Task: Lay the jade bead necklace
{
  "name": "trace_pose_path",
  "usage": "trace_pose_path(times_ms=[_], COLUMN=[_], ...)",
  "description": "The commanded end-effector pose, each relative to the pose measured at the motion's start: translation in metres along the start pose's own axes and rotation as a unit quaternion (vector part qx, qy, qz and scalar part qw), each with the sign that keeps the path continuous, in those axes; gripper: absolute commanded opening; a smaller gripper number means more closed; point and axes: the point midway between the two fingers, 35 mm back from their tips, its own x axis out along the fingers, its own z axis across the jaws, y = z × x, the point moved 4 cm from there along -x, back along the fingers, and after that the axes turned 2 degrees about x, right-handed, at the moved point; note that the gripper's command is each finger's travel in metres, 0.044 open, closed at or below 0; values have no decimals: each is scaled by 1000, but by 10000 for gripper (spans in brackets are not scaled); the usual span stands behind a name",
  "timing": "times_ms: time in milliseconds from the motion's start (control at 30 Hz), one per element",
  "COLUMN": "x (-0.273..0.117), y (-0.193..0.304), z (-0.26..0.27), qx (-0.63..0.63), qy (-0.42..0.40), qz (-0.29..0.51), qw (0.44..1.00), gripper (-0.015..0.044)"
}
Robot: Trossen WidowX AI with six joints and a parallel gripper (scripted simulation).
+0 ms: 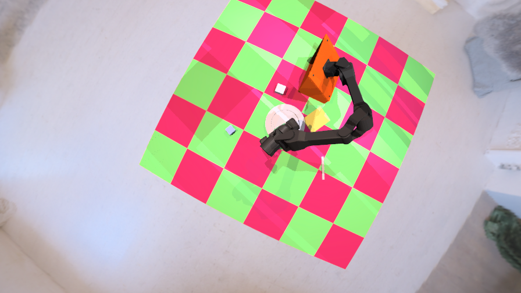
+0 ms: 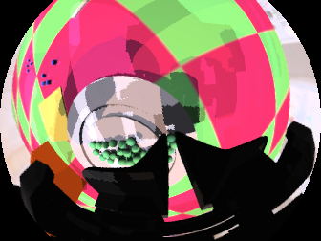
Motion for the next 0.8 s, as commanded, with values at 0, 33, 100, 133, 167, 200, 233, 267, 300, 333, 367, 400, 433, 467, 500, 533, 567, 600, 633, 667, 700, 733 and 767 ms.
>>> trace_pose_path(times_ms=[0, 33, 100, 133, 167, 200, 233, 267, 300, 333, 367, 400, 433, 467, 500, 533, 567, 600, 633, 667, 700, 733, 767], x=[-7, -8, -9, -9, -9, -9, -9, -8, -8, -8, -8, -8, -8, -8, -8, -8, -7, -6, -4, -3, -1, 0, 2], y=[0, 1, 1, 1, 1, 0, 0, 0, -1, -1, -1, -1, -1, -1, -1, -1, -1, -1, -1, -1, -1, -1, -1], z=[1, 1, 1, 1, 1, 2, 3, 6, 7, 8, 8, 8, 8, 8, 8, 8, 8, 8, 8, 8, 8, 8, 8], qx=[2, 2, 2, 2, 2, 2, 2, 2, 2, 2, 2, 2, 2, 2, 2, 2, 2, 2, 2, 2, 2, 2, 2], qy=[-1, -2, -2, -2, -2, -2, -2, -2, -2, -2, -2, -2, -2, -2, -2, -2, -2, -2, -2, -2, -2, -2, -2], qz=[-1, -1, -2, -2, -2, -2, -2, -2, -2, -2, -2, -2, -2, -2, -2, -2, -2, -2, -2, -2, -2, -2, -2], qw=[1000, 1000, 1000, 1000, 1000, 1000, 1000, 1000, 1000, 1000, 1000, 1000, 1000, 1000, 1000, 1000, 1000, 1000, 1000, 1000, 1000, 1000, 1000], gripper=[0, 0, 0, 0, 0, 0, 0, 0, 0, 0, 0, 0, 0, 0, 0, 0, 0, 0, 0, 0, 0, 0, 0])
